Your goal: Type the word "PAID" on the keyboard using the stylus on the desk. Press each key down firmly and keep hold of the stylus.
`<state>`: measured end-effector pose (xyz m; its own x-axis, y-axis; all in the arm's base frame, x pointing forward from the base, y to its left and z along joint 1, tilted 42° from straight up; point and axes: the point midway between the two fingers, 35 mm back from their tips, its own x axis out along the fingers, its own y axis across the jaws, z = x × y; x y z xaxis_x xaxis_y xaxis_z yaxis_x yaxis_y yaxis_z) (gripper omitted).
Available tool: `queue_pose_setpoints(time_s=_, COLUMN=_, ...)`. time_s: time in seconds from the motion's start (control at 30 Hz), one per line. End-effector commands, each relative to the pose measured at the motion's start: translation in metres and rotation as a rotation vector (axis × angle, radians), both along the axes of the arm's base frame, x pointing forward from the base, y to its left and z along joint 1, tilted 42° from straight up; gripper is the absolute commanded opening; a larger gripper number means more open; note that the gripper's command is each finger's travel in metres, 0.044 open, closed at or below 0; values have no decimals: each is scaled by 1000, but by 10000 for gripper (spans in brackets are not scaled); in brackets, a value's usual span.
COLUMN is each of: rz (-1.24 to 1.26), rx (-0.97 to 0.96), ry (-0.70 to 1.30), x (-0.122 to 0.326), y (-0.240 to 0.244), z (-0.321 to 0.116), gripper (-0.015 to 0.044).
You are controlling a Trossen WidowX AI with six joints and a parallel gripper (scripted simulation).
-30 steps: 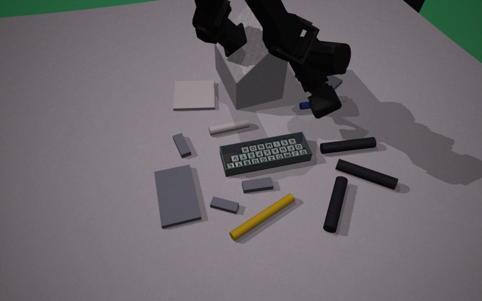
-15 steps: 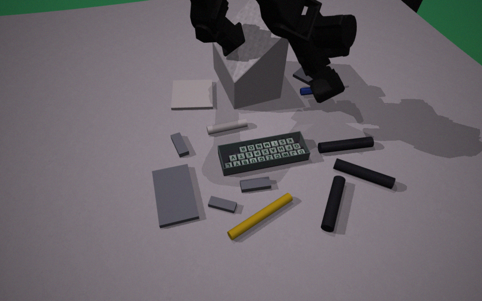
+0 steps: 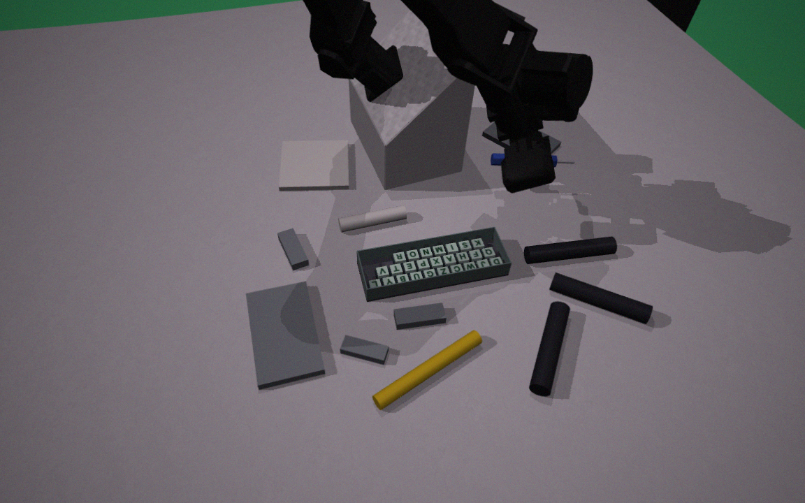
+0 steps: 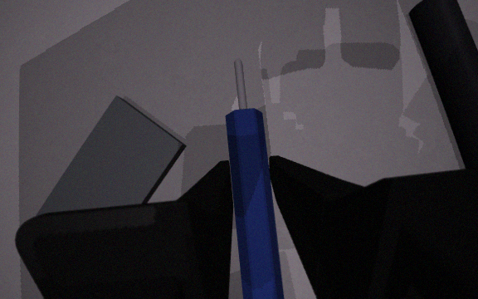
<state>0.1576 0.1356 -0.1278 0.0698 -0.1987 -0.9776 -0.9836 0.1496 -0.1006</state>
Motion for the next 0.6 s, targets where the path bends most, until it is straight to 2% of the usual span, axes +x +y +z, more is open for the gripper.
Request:
queue_pose_setpoints(time_s=0.0, rz=-168, rx=25, ry=-2, x=16, y=4, z=8, gripper=0)
queue_pose_setpoints(time_s=0.57, rz=-1027, rx=18, ry=46, x=75, y=-16, z=57, gripper=0)
